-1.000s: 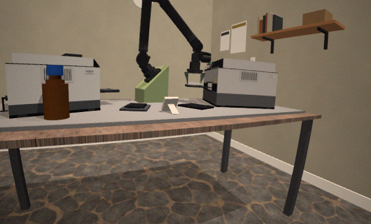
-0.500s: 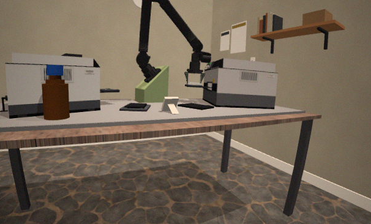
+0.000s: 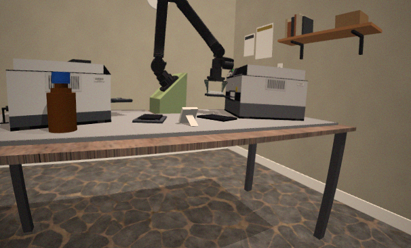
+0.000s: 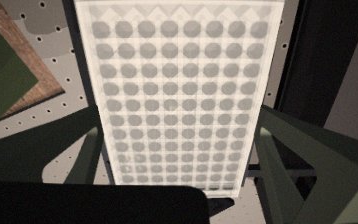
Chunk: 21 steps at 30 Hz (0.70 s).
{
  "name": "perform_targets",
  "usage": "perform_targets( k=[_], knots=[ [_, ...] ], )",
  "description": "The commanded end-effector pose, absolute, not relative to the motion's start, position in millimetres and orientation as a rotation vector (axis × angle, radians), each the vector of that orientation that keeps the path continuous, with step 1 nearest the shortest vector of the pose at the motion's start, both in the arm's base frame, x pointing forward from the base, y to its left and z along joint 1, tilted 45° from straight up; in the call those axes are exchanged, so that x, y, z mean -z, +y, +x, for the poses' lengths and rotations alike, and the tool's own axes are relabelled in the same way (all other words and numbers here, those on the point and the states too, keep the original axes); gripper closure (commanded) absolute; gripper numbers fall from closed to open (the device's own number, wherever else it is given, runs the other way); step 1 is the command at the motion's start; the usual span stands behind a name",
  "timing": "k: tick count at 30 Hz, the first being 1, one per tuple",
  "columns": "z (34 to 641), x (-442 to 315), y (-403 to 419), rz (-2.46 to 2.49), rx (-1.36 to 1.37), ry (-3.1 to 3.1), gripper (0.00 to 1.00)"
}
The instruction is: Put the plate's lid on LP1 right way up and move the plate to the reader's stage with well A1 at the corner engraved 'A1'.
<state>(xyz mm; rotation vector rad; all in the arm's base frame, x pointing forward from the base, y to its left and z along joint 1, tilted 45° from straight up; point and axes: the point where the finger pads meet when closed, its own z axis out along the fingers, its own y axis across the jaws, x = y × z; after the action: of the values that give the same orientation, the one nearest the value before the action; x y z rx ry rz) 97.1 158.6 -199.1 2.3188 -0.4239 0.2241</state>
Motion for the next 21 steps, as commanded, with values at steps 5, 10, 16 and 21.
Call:
perform_targets(
  k=[5,10,16,21],
  knots=[
    [91.7,197.1,87.8,2.168,-0.185,-0.332,0.14],
    [91.0,196.0,86.1,2.163,-0.182,-0.328,0.14],
    [90.3,195.1,84.3,2.160,-0.179,-0.324,0.14],
    [89.9,194.6,83.4,2.158,-0.178,-0.323,0.14]
  ],
)
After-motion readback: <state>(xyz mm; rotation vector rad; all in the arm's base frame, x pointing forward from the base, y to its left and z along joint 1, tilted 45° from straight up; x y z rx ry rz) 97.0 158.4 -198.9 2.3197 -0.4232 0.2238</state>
